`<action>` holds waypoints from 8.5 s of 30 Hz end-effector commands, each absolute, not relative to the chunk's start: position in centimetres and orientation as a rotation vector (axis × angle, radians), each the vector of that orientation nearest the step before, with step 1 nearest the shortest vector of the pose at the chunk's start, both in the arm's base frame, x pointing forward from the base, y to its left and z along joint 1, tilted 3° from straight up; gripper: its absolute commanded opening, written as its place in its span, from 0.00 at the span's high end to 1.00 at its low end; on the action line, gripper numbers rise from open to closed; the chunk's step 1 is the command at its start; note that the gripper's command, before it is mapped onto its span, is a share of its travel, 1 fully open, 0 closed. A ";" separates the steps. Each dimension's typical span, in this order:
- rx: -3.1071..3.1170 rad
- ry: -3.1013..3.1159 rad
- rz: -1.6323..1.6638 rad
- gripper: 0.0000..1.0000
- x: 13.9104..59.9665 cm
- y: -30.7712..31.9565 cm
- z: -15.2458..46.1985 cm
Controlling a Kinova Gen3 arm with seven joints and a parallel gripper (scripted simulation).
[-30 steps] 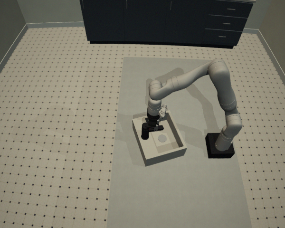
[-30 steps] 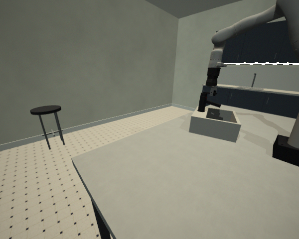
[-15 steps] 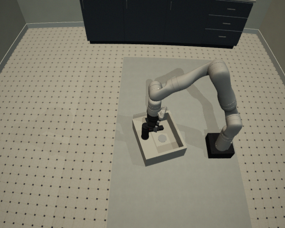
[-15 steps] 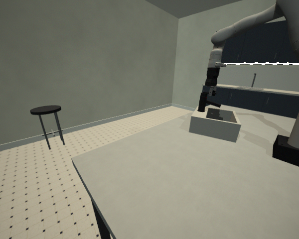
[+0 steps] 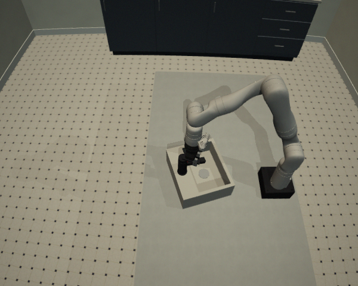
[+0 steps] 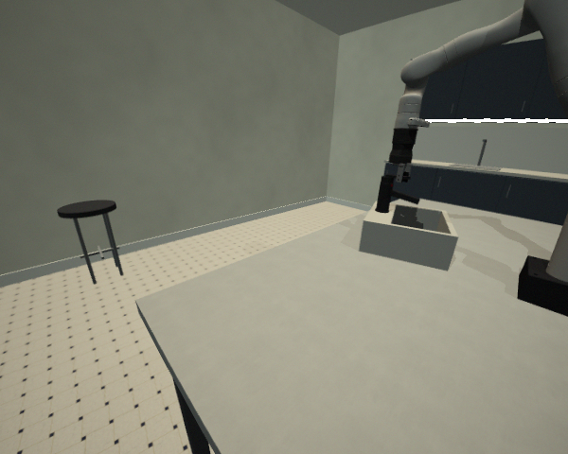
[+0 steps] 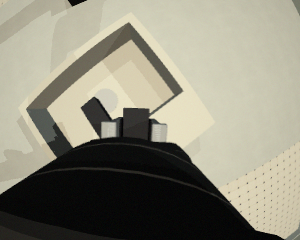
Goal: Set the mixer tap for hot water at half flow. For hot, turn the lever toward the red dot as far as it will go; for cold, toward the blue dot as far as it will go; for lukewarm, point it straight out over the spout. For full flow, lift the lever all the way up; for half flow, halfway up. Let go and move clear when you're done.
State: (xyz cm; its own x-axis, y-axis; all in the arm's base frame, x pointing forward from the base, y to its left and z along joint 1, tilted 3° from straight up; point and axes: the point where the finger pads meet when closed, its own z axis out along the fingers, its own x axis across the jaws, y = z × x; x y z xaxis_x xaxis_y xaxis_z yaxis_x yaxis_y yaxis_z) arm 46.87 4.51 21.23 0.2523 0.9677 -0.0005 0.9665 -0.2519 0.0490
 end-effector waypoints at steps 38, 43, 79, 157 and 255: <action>2.460 1.885 0.064 1.00 47.4 4.9 21.2; 2.484 1.855 0.065 1.00 47.5 5.0 21.2; 2.553 1.763 0.065 1.00 47.6 5.5 21.3; 2.553 1.763 0.063 0.00 47.5 5.5 21.3; 2.588 1.716 0.059 1.00 46.9 5.7 28.4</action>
State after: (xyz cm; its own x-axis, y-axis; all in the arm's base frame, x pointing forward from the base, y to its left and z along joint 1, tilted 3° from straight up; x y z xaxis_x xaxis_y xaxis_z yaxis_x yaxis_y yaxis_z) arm 46.95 5.50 28.07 0.3678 0.9299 0.0069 0.9286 -0.3677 0.0506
